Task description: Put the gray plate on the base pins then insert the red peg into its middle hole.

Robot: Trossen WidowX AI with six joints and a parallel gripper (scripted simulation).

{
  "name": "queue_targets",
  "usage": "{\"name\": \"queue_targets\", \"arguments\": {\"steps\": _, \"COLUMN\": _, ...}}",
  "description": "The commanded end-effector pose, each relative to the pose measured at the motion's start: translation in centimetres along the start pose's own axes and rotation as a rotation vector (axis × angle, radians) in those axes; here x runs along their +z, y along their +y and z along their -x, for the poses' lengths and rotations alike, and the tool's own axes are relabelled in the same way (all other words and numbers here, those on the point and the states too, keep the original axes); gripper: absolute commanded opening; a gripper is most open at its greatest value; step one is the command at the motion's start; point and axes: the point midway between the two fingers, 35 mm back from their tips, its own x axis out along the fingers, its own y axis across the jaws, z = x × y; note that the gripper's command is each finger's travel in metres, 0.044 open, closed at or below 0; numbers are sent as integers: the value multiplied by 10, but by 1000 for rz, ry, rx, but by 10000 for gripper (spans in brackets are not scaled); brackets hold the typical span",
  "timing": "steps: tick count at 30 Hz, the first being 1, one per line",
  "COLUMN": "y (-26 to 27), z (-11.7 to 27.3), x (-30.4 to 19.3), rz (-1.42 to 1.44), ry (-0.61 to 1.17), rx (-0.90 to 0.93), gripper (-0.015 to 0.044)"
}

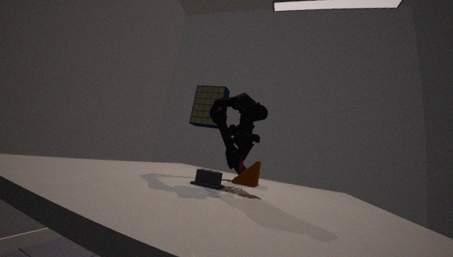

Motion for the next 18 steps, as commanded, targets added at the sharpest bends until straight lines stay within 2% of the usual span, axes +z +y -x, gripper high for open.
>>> {"name": "queue_targets", "arguments": {"steps": 1, "y": 0, "z": 1, "x": 14, "rz": 0, "ry": -4, "rx": 2, "gripper": 0}}
{"name": "queue_targets", "arguments": {"steps": 18, "y": -8, "z": 1, "x": 66, "rz": -3, "ry": -14, "rx": -4, "gripper": 0}}
